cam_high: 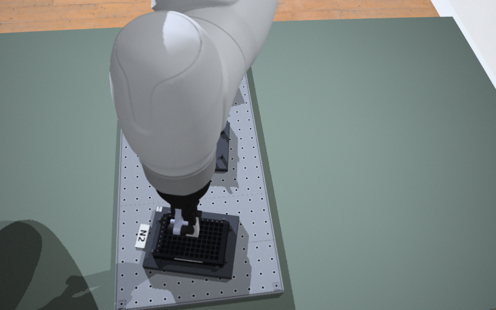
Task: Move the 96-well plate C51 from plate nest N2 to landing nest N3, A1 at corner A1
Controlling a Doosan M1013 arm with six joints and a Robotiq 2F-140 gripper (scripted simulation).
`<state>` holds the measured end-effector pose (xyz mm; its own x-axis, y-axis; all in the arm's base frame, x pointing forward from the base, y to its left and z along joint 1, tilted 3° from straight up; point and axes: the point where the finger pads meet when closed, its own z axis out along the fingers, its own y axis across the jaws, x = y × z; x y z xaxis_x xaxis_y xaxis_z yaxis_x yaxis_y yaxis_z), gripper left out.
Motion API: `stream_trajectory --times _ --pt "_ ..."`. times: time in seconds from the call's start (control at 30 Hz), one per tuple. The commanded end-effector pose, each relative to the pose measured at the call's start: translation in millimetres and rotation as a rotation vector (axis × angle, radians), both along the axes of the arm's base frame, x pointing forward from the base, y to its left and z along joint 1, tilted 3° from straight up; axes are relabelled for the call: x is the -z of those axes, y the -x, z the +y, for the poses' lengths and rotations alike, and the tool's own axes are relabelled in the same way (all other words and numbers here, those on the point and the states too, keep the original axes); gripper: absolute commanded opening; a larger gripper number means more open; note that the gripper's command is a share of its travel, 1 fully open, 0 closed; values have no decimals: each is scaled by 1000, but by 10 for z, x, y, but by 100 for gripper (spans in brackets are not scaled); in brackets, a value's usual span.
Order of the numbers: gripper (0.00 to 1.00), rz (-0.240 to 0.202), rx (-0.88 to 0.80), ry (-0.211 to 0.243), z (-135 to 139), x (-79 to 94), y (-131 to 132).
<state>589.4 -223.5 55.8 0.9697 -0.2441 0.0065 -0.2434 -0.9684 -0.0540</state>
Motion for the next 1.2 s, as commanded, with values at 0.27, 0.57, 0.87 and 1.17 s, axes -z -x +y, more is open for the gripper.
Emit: stream_trajectory --times 0.27,0.57,0.87,1.17 --pt "0 0 0 0 0 -1 0" --pt "66 0 0 0 0 -1 0" --pt "66 0 0 0 0 -1 0" --pt "66 0 0 0 0 -1 0"
